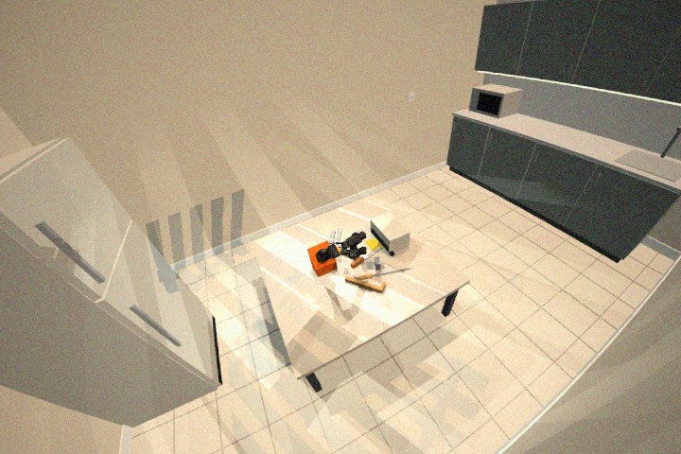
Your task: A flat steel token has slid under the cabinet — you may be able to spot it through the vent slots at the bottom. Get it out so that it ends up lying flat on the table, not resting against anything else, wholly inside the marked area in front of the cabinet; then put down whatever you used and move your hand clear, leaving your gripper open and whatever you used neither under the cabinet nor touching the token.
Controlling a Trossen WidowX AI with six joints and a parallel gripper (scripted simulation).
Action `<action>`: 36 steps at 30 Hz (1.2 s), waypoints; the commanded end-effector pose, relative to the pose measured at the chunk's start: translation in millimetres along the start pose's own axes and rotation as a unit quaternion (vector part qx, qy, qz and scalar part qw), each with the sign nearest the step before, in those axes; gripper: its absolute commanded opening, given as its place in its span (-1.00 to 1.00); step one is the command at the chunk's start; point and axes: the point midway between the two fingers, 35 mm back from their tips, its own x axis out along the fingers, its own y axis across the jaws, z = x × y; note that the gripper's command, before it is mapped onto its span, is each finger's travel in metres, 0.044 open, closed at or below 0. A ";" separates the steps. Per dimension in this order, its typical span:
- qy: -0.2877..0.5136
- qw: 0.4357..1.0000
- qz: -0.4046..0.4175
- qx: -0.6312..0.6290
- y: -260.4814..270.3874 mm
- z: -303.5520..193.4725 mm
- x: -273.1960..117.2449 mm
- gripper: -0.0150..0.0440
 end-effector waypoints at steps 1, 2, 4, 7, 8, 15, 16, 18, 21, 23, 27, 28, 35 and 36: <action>-0.001 1.000 0.000 -0.019 0.0 0.1 -0.1 0.42; -0.001 1.000 0.000 -0.023 0.0 0.1 -0.1 0.42; -0.001 1.000 0.000 -0.031 0.0 0.1 -0.1 0.42; -0.001 0.999 0.000 -0.043 0.0 0.1 -0.1 0.42; -0.001 0.999 0.000 -0.047 0.0 0.1 -0.1 0.42; -0.001 0.997 0.000 -0.074 0.0 0.1 -0.1 0.42; -0.001 0.997 0.000 -0.078 0.0 0.0 -0.1 0.42; -0.001 0.996 0.000 -0.086 0.0 0.0 -0.1 0.42; -0.001 0.995 0.000 -0.098 0.0 0.0 -0.1 0.42; -0.001 0.994 0.000 -0.105 0.0 0.0 -0.1 0.42; -0.001 0.993 0.000 -0.121 0.0 0.0 -0.1 0.42; -0.001 0.992 0.000 -0.125 0.0 0.0 -0.1 0.42; -0.001 0.988 0.000 -0.152 0.0 0.0 -0.1 0.42; -0.001 0.988 0.000 -0.156 0.0 0.0 -0.1 0.42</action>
